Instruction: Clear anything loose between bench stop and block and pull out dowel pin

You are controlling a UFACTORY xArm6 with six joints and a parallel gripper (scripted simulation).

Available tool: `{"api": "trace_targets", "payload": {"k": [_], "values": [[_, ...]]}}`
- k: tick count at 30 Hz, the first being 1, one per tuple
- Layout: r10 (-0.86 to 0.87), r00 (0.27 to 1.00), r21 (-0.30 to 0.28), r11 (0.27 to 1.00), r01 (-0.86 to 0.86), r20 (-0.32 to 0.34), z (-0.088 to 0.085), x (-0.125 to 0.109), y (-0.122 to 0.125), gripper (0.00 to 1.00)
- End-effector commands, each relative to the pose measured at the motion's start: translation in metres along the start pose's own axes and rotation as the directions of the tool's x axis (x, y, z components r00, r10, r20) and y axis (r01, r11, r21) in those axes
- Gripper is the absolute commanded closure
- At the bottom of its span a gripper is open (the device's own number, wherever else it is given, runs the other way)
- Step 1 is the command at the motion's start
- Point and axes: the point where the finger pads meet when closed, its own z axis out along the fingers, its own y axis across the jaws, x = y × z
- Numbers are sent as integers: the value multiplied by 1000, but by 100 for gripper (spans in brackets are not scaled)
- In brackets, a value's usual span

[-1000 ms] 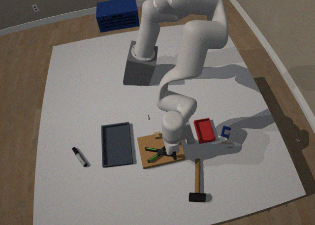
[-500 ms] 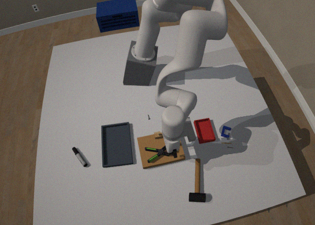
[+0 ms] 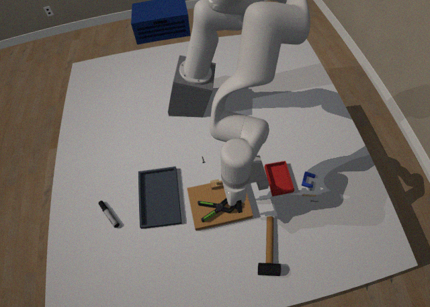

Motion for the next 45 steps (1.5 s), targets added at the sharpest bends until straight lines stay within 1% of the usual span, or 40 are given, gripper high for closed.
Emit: {"api": "trace_targets", "payload": {"k": [1, 21, 22, 23, 26, 27, 28, 29, 30, 45], "values": [[0, 1000, -4, 1000, 0, 0, -6, 0, 2, 45], [0, 1000, -4, 1000, 0, 0, -8, -1, 2, 45], [-1, 1000, -4, 1000, 1, 1, -7, -6, 2, 45], [-1, 1000, -4, 1000, 1, 1, -6, -17, 3, 45], [-2, 1000, -4, 1000, 2, 2, -2, -66, 3, 45], [-2, 1000, -4, 1000, 2, 1, 0, -78, 2, 45], [-2, 1000, -4, 1000, 2, 1, 0, -83, 1, 45], [-2, 1000, -4, 1000, 2, 1, 0, -84, 1, 45], [-2, 1000, -4, 1000, 2, 1, 0, -84, 1, 23], [-2, 1000, -4, 1000, 2, 1, 0, -84, 1, 23]]}}
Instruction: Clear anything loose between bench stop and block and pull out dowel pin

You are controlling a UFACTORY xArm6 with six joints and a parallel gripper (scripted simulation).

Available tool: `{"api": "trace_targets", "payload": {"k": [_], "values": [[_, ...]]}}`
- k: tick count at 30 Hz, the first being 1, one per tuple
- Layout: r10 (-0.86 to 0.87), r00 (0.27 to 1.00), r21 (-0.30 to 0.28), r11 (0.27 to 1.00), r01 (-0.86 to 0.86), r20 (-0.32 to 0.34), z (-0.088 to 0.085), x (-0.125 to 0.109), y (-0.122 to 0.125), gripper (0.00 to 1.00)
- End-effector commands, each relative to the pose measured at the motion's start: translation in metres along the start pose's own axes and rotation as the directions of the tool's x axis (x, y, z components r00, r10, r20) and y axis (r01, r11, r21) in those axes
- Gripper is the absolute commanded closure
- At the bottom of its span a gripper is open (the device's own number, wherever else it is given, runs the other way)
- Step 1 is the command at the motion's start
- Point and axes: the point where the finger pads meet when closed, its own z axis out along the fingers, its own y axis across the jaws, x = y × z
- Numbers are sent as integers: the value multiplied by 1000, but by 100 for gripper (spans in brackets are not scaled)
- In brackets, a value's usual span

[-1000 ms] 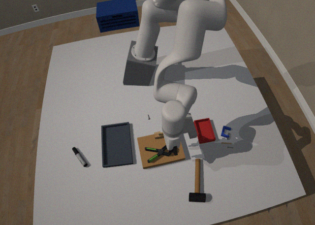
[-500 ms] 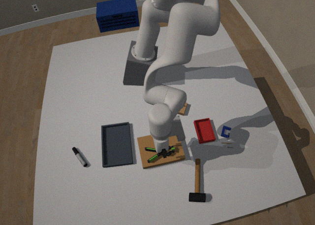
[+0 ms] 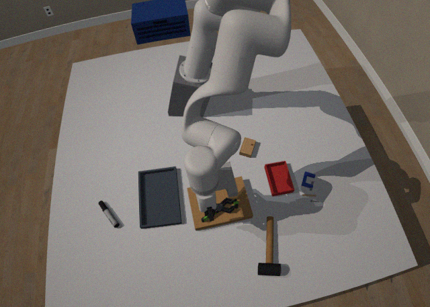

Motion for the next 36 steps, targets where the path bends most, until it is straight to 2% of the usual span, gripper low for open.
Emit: {"api": "trace_targets", "payload": {"k": [1, 24, 36], "values": [[0, 1000, -5, 1000, 0, 0, -2, -1, 2, 23], [0, 1000, -5, 1000, 0, 0, -1, -1, 2, 23], [0, 1000, -5, 1000, 0, 0, 6, -1, 2, 23]]}}
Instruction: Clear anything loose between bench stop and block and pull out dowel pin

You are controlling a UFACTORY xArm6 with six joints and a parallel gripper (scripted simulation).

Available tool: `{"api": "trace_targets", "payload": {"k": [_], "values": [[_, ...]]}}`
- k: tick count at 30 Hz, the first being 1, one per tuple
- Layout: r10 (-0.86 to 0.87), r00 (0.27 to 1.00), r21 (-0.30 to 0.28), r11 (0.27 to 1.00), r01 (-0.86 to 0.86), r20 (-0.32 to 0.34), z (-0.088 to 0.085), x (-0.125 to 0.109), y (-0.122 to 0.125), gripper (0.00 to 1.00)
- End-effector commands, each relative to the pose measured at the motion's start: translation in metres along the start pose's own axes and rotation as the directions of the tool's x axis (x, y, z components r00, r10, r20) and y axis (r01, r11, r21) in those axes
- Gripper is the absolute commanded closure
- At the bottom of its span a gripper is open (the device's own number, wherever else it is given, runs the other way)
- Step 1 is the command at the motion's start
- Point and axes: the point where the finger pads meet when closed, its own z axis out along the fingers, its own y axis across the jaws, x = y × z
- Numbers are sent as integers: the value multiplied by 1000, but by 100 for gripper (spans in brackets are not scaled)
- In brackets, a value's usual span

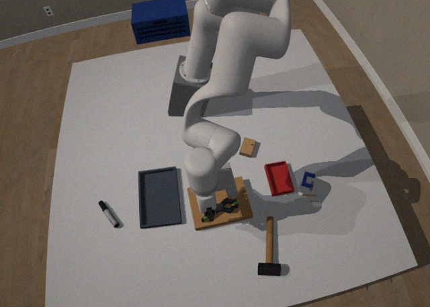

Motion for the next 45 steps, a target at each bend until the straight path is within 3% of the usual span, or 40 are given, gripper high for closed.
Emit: {"api": "trace_targets", "payload": {"k": [1, 29, 45], "values": [[-1, 1000, -5, 1000, 1, 1, 3, 0, 2, 23], [-1, 1000, -5, 1000, 1, 1, 28, 0, 3, 23], [-1, 1000, -5, 1000, 1, 1, 32, 0, 3, 23]]}}
